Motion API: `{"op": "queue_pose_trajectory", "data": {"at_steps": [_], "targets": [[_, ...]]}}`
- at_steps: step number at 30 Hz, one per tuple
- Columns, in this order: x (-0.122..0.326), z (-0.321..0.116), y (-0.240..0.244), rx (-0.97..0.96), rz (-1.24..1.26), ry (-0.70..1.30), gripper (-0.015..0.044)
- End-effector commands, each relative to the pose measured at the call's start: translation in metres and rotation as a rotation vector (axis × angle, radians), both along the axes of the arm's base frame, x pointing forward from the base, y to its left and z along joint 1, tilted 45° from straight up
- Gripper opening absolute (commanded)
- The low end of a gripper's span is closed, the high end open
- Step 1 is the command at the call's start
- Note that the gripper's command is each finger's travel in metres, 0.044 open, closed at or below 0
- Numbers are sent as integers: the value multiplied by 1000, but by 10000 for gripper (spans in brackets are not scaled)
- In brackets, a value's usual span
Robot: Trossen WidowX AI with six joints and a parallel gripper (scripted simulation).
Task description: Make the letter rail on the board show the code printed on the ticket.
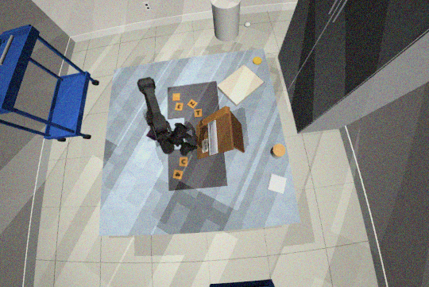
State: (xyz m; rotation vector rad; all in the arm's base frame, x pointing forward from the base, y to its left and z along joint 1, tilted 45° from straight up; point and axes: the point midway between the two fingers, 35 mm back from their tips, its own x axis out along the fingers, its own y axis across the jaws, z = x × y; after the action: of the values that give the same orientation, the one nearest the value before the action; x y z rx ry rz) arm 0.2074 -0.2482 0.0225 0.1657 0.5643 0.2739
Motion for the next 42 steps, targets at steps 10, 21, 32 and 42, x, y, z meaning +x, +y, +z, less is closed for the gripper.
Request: {"op": "queue_pose_trajectory", "data": {"at_steps": [10,21,32,42], "targets": [[17,114,-14,-589,544,-270,440],[17,114,-14,-589,544,-270,440],[14,110,-20,-589,544,-269,440],[2,99,-39,-590,544,-269,440]]}}
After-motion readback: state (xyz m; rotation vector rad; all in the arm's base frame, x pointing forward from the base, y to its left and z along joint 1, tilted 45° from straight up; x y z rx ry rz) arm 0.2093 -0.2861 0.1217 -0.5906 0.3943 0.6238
